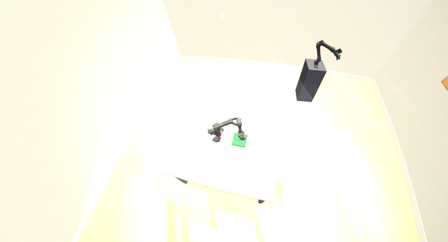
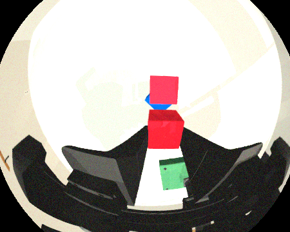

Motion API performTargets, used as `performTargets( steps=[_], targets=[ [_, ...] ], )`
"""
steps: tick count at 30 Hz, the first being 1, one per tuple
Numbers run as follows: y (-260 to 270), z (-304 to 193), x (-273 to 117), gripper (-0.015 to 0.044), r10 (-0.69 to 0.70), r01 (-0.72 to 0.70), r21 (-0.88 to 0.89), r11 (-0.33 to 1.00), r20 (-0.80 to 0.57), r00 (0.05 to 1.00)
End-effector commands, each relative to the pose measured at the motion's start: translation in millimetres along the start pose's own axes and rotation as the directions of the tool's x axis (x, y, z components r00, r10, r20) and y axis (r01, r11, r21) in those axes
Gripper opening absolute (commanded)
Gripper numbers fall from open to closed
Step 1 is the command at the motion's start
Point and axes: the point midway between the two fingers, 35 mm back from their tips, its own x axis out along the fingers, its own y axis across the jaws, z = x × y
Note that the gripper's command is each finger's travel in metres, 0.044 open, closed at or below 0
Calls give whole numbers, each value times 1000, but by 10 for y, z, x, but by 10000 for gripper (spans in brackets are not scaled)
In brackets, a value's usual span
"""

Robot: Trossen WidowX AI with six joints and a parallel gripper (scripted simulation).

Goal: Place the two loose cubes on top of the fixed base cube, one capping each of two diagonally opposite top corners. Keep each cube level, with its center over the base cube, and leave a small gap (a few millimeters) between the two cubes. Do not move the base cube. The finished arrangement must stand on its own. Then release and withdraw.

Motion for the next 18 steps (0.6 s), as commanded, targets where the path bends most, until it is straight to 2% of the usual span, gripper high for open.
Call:
performTargets(
  steps=[1,18],
  targets=[
    [-5,7,14,105,-5,5,5,1000,4,1000],
    [3,23,291,105,-5,5,1,1000,4,1000]
  ],
)
